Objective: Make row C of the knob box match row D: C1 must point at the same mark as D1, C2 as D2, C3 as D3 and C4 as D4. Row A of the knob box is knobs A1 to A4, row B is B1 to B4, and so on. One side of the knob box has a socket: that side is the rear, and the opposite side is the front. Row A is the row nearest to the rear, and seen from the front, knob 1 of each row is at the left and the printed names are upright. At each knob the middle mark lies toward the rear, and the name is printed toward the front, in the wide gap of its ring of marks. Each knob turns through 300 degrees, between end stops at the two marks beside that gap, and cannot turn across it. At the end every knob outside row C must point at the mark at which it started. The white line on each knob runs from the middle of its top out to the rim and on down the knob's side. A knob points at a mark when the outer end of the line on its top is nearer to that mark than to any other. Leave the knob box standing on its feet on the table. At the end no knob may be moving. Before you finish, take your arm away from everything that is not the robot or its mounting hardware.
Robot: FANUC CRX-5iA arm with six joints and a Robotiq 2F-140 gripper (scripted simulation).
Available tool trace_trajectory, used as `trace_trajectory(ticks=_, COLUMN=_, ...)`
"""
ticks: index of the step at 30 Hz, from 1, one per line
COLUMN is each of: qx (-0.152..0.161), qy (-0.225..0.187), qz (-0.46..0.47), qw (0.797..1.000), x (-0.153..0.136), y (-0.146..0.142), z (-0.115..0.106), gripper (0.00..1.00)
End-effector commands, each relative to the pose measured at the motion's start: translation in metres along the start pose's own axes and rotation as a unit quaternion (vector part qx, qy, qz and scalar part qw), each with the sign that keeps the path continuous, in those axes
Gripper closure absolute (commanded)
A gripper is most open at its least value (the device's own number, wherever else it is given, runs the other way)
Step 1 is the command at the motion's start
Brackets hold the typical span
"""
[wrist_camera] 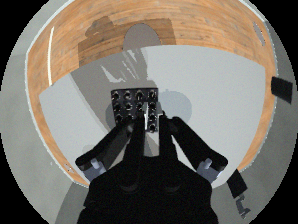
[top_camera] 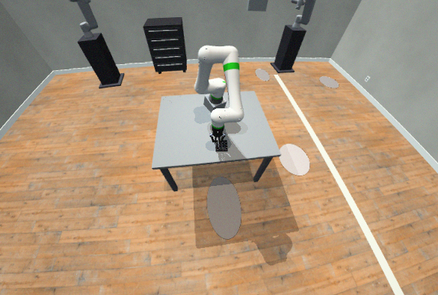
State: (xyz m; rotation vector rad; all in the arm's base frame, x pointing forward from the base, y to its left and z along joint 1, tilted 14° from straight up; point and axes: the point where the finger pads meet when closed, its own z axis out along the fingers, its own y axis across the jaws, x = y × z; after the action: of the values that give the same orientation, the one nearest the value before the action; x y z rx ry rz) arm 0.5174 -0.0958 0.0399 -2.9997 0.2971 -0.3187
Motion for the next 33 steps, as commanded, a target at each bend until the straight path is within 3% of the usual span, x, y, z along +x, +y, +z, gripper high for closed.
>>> trace_trajectory(ticks=1, qx=0.0, qy=0.0, qz=0.0, qw=1.0, x=0.0002, y=0.0, z=-0.0002, gripper=0.88)
trace_trajectory(ticks=10, qx=0.0, qy=0.0, qz=0.0, qw=1.0, x=0.0002, y=0.0, z=-0.0002, gripper=0.88)
trace_trajectory(ticks=11, qx=0.0, qy=0.0, qz=0.0, qw=1.0, x=0.0002, y=0.0, z=-0.0002, gripper=0.95)
trace_trajectory(ticks=33, qx=0.0, qy=0.0, qz=0.0, qw=1.0, x=0.0002, y=0.0, z=-0.0002, gripper=0.95)
